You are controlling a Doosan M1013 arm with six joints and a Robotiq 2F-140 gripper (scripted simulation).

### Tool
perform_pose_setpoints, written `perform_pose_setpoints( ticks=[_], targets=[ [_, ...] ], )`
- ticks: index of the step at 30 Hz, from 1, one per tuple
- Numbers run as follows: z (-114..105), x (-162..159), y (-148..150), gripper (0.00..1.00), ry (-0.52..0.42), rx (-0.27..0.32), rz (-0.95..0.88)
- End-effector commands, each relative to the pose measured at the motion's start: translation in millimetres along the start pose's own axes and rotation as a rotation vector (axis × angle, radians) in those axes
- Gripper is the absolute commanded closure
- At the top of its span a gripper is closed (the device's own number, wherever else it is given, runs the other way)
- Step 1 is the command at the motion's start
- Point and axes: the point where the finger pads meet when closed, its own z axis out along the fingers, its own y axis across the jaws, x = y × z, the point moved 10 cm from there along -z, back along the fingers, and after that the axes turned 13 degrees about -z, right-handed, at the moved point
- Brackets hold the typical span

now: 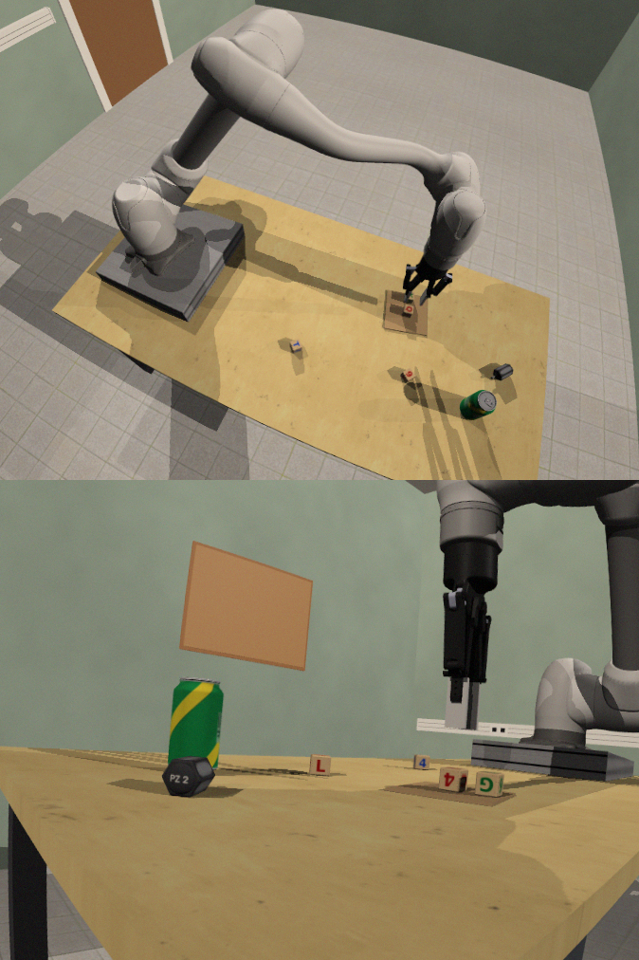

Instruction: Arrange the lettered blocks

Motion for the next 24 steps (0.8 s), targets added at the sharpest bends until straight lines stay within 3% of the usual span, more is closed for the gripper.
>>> perform_pose_setpoints(
  ticks=[1, 4, 5, 24],
  targets=[
    [-14.7, -1.3, -1.9, 0.65, 0.000, 0.005, -0.004],
    [-15.4, -1.2, -1.9, 0.65, 0.000, 0.005, -0.004],
    [-14.8, -1.2, -1.9, 0.00, 0.000, 0.004, -0.004],
    [-14.0, -1.3, -1.6, 0.00, -0.001, 0.004, -0.004]
  ],
)
